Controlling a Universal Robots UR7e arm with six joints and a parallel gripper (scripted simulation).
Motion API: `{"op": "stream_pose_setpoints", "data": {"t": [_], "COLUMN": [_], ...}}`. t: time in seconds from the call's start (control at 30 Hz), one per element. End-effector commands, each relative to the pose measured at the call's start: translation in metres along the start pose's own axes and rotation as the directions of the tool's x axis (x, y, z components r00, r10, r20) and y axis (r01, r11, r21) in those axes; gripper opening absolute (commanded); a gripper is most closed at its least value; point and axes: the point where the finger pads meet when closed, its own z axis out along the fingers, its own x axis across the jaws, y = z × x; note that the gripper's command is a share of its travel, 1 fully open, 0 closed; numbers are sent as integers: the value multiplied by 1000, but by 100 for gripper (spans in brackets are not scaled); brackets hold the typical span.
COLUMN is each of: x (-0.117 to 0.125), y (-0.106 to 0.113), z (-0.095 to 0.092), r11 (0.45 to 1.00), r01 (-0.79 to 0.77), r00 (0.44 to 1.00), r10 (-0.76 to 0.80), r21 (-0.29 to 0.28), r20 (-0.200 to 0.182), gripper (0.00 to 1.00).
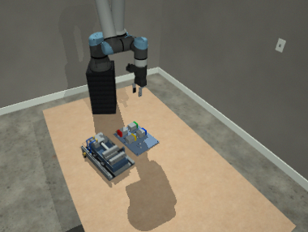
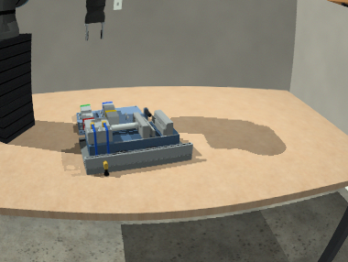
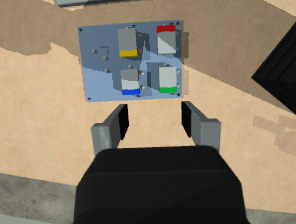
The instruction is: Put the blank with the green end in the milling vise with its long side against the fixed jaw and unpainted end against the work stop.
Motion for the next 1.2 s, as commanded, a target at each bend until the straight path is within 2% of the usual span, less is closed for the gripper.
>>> {"op": "stream_pose_setpoints", "data": {"t": [0.0, 0.1, 0.5, 0.67, 1.17], "x": [0, 2, 2, 0, -1], "y": [4, 12, 12, 3, 1], "z": [0, 0, 0, 0, 0], "r11": [1000, 1000, 1000, 1000, 1000], "r01": [0, -1, -1, -1, -1], "r00": [1000, 1000, 1000, 1000, 1000], "r10": [0, 1, 1, 1, 1], "r21": [0, 1, 1, 1, 1], "r20": [1, 1, 1, 1, 1], "gripper": [100, 100, 100, 100, 100]}}
